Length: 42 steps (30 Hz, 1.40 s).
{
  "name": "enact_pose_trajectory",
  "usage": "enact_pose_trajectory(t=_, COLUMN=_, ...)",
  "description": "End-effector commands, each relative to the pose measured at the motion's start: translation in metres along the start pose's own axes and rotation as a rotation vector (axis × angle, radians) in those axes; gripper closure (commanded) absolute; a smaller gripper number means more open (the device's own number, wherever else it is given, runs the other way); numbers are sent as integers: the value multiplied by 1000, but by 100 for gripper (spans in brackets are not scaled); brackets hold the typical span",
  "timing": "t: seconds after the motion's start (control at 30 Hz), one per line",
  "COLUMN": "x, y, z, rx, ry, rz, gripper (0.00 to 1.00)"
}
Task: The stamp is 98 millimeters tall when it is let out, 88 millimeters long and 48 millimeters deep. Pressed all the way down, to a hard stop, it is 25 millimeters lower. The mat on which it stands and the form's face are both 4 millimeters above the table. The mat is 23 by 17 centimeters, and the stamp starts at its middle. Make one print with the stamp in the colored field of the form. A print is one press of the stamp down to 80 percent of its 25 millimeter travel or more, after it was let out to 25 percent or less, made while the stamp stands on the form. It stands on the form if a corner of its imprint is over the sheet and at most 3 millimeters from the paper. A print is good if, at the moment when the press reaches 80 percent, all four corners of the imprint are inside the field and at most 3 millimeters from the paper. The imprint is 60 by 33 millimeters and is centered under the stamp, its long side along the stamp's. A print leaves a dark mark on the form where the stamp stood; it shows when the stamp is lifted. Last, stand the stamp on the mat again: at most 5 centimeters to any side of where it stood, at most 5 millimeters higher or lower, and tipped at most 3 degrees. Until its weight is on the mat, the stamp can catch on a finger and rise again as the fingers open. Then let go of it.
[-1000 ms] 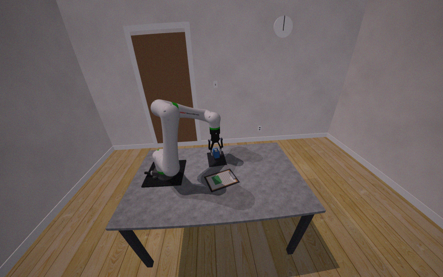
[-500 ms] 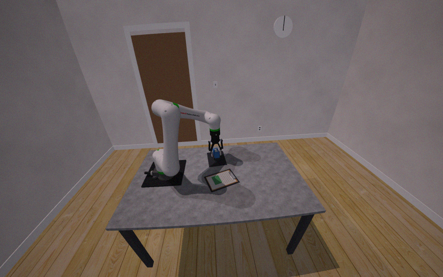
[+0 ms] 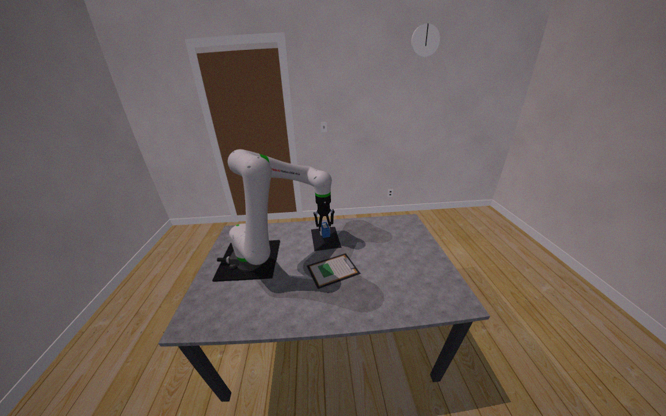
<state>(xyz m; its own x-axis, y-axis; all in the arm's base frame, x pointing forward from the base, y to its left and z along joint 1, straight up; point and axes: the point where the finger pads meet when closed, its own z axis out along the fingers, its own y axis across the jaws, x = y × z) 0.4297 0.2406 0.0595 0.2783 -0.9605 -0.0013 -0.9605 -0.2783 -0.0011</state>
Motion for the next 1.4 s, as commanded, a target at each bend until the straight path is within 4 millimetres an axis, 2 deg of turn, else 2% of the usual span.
enact_pose_trajectory(t=0.0, x=0, y=0, z=0, rx=0, ry=0, rz=0, gripper=82)
enact_pose_trajectory(t=1.17, x=0, y=0, z=0, rx=0, ry=0, rz=0, gripper=82)
enact_pose_trajectory(t=1.37, x=0, y=0, z=-18, rx=0, ry=0, rz=0, gripper=82)
